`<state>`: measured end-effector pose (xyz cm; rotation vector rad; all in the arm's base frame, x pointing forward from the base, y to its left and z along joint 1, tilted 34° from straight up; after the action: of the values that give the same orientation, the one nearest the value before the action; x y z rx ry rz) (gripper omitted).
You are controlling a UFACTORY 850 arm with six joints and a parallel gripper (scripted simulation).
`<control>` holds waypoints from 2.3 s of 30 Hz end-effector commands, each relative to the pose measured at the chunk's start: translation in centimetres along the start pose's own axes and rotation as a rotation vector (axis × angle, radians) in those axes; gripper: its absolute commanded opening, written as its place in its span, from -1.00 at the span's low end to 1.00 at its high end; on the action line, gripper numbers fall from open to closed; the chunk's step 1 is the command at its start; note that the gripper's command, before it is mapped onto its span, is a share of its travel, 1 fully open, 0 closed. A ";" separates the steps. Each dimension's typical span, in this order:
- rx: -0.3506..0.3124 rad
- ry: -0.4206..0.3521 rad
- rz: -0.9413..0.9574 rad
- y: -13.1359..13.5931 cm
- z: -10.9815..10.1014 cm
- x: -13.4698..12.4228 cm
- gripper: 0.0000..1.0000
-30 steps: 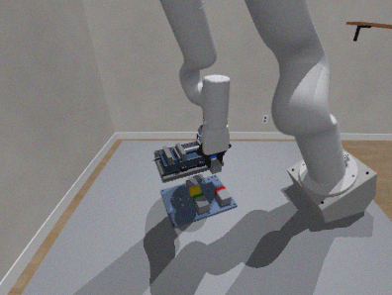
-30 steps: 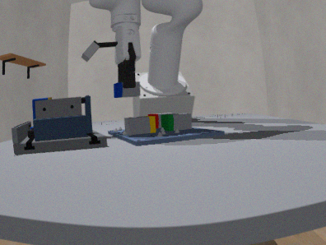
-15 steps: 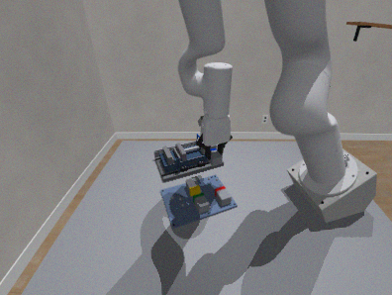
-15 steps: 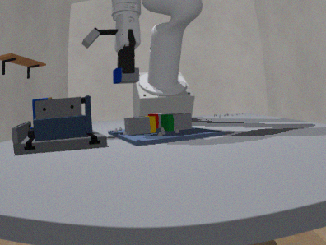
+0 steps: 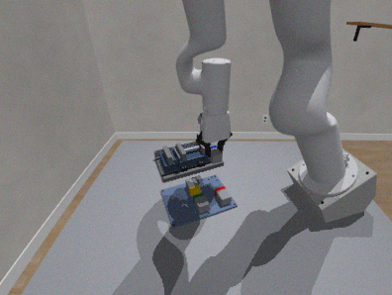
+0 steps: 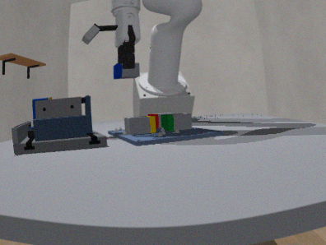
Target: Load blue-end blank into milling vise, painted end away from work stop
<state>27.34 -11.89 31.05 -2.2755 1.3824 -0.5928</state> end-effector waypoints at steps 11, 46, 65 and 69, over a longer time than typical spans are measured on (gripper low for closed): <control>-0.002 -0.003 0.000 -0.1 0.2 0.1 -1.00; -0.002 -0.003 0.001 0.0 0.9 0.1 -1.00; -0.002 -0.003 0.001 0.0 1.0 0.1 -1.00; -0.002 -0.003 0.001 0.0 1.0 0.1 -1.00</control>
<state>27.93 -11.79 30.21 -2.2768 1.3830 -0.5861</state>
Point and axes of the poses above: the point where the finger pads meet when closed, its own z axis out along the fingers, its own y axis across the jaws, x = y × z, the point moved 9 cm from there along -z, back along the fingers, and after that the axes turned 4 degrees about -z, right-handed, at the moved point
